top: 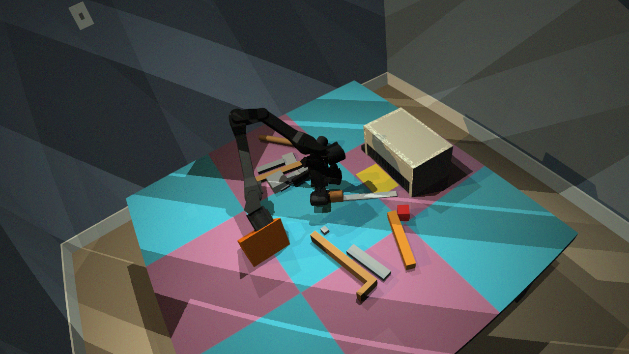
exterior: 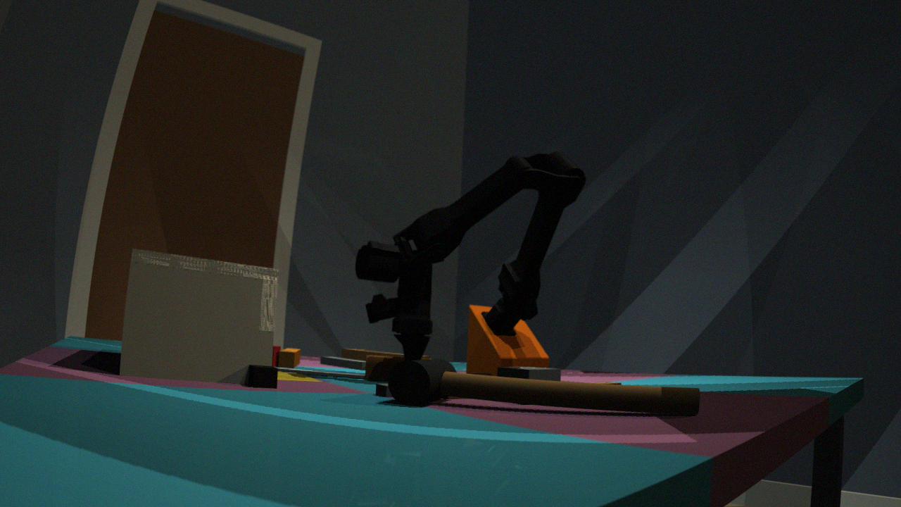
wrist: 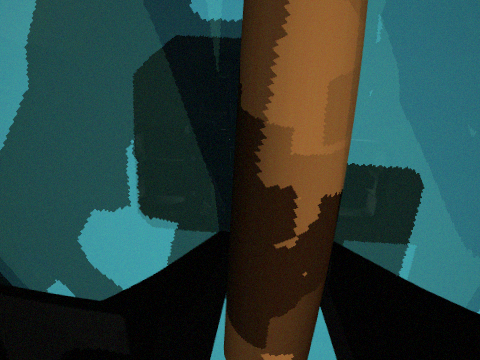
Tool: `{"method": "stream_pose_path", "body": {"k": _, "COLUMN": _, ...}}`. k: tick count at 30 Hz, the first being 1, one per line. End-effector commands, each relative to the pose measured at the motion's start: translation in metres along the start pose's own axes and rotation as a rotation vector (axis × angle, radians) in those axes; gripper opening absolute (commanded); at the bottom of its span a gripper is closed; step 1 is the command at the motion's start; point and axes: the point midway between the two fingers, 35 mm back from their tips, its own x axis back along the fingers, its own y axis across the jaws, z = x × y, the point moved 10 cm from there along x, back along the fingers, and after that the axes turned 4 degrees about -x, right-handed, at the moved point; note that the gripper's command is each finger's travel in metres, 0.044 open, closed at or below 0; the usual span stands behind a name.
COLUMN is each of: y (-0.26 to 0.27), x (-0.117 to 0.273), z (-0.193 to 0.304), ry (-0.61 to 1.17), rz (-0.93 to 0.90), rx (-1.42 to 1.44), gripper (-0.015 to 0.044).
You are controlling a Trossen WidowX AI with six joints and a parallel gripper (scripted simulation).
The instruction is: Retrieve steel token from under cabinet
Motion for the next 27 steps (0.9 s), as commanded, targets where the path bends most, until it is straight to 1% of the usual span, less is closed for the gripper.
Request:
{"method": "stream_pose_path", "body": {"k": 1, "y": -0.004, "x": 0.001, "z": -0.004, "ry": -0.003, "rz": -0.001, "rx": -0.004, "gripper": 0.0}}
{"method": "stream_pose_path", "body": {"k": 27, "y": -0.023, "x": 0.001, "z": -0.024, "ry": -0.004, "rz": 0.0, "rx": -0.004, "gripper": 0.0}}
